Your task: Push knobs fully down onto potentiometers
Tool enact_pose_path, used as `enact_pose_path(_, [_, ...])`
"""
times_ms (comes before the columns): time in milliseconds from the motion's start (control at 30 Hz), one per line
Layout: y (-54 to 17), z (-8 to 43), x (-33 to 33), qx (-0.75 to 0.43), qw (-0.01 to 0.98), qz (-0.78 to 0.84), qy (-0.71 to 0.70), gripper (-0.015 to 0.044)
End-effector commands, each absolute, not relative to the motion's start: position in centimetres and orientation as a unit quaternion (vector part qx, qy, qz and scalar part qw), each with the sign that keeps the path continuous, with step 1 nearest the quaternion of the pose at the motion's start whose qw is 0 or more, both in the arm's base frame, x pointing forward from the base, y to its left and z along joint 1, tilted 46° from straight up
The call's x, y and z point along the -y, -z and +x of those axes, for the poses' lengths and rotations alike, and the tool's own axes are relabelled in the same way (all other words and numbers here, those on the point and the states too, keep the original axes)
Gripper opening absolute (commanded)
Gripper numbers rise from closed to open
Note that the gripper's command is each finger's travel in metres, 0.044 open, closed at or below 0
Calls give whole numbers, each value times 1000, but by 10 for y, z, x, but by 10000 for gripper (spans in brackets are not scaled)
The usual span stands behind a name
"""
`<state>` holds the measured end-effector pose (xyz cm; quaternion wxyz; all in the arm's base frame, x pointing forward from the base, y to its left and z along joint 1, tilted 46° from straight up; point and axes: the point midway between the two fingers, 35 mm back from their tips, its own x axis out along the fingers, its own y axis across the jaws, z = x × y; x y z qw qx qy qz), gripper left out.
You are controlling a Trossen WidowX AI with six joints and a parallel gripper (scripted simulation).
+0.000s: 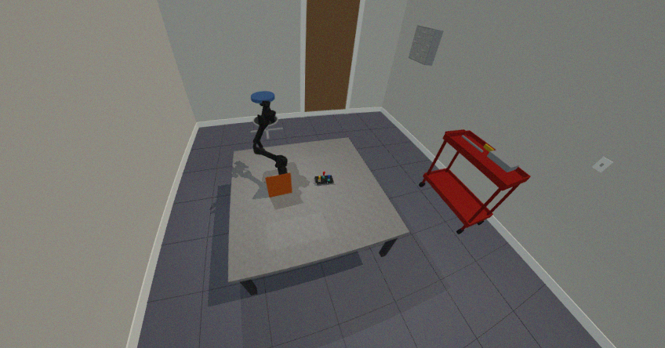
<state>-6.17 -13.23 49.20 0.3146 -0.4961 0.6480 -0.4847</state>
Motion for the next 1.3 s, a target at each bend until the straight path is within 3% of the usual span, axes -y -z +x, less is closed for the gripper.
enact_pose_path(0, [-492, -61, 133, -647, 316, -497, 484, 374])
enact_pose_path(467, [-484, 30, 173, -564, 417, -550, 453, 6])
enact_pose_path(1267, [-420, 189, 199, -452, 632, -536, 330, 0])
